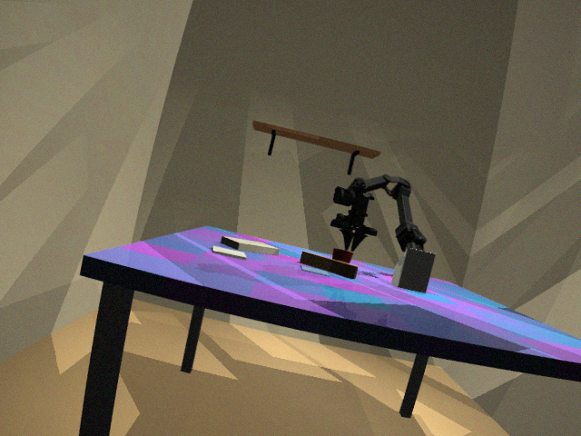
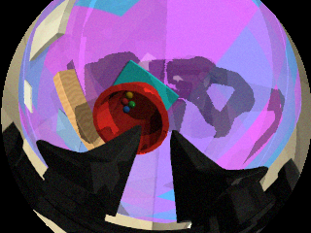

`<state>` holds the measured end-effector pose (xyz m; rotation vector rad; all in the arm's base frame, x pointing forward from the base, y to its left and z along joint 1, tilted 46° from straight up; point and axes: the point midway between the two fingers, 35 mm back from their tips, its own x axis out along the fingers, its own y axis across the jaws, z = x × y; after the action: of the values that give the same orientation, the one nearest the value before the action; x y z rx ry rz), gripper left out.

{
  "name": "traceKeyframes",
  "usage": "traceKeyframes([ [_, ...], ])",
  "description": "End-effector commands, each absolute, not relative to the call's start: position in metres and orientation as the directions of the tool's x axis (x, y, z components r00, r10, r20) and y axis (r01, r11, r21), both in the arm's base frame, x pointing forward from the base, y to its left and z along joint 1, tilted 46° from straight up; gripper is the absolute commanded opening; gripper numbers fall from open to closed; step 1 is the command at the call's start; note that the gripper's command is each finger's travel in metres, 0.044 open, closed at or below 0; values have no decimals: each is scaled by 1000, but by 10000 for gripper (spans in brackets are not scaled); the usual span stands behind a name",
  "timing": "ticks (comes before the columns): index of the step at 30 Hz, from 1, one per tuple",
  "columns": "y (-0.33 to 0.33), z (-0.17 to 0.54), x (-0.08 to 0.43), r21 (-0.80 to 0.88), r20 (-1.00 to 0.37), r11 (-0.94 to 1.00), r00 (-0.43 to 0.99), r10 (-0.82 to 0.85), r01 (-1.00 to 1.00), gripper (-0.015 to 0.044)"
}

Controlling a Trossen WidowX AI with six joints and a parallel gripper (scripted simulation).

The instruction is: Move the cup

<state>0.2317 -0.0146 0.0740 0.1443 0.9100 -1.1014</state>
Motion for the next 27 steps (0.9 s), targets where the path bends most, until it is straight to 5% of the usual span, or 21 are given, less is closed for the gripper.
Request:
traceKeyframes([
  [1,-10,78,232,-313,-698,483,147,-701,818,128],
  [11,-3,86,228,-315,-696,483,147,-703,817,128],
  [23,-2,87,228,-322,-694,483,144,-706,814,440],
  [27,9,96,227,-320,-697,484,145,-703,814,440],
])
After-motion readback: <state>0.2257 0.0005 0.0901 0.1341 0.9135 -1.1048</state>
